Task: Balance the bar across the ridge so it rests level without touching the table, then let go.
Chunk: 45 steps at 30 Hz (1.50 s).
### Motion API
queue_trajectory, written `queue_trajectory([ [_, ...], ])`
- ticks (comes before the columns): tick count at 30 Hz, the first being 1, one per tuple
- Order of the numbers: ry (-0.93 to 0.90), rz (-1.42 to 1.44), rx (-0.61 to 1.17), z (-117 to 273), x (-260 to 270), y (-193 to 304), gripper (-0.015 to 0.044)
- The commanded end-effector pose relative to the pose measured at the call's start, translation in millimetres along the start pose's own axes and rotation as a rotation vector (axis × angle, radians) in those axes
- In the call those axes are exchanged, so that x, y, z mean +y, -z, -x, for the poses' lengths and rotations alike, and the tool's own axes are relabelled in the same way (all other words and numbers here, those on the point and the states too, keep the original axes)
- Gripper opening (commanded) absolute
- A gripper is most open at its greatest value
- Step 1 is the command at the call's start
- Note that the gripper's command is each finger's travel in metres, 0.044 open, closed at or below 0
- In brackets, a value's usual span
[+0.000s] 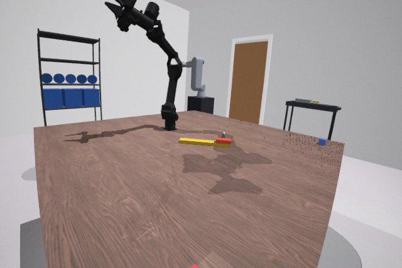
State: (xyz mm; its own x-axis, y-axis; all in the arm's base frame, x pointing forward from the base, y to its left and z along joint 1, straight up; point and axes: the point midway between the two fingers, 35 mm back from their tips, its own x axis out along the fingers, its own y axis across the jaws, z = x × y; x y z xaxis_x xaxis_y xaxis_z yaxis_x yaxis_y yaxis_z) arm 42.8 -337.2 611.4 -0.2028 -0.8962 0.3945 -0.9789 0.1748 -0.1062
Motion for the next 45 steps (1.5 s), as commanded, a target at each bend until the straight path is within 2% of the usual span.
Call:
queue_trajectory([
  [1, 0.004, 0.003, -0.004, 0.0, -1.3, -1.2, 0.0374],
  [3, 0.035, 0.023, -0.034, 0.6, -11.4, -10.9, 0.0321],
  [4, 0.059, 0.039, -0.057, 1.5, -19.1, -18.2, 0.0315],
  [12, 0.256, 0.165, -0.213, 19.0, -78.4, -72.0, 0.0315],
  [21, 0.47, 0.304, -0.327, 56.1, -135.6, -118.1, 0.0315],
  [34, 0.862, 0.54, -0.525, 147.1, -208.6, -195.9, 0.0315],
  [45, 1.183, 0.765, -0.624, 237.2, -236.0, -241.7, 0.0315],
])
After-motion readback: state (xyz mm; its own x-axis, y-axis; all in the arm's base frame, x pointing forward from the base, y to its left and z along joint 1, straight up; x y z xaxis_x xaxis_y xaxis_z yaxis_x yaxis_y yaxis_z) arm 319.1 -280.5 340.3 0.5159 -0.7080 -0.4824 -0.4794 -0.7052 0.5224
